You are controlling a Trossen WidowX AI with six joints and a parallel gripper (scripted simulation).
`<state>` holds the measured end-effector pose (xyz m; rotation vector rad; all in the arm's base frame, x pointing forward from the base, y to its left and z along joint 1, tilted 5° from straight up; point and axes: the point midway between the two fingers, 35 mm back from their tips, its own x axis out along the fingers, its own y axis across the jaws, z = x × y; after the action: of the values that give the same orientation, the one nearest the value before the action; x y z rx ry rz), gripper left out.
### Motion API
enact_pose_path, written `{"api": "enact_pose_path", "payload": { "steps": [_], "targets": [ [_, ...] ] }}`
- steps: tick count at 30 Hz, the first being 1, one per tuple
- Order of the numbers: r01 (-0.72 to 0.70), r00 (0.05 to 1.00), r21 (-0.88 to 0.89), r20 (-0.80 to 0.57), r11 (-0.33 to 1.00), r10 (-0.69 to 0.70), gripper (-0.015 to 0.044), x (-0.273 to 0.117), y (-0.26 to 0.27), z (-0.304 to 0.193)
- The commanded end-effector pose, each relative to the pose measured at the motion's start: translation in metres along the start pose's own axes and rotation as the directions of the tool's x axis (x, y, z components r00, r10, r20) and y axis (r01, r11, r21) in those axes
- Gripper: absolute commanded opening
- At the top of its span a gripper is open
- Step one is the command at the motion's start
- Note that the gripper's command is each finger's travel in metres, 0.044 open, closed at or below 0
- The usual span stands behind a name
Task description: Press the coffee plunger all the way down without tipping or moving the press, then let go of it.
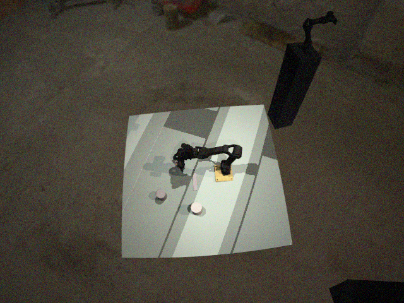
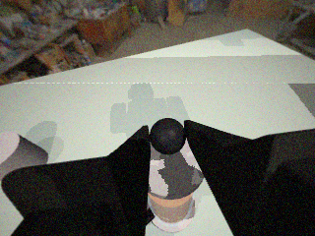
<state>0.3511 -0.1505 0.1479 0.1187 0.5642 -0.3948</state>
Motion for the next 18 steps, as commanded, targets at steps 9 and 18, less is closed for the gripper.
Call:
{"api": "enact_pose_path", "payload": {
  "steps": [9, 18],
  "targets": [
    [0.000, 1.000, 0.000, 0.000, 1.000, 0.000, 0.0244, 0.0000, 0.0000, -0.0001],
    [0.000, 1.000, 0.000, 0.000, 1.000, 0.000, 0.0440, 0.0000, 0.0000, -0.0001]
  ]
}}
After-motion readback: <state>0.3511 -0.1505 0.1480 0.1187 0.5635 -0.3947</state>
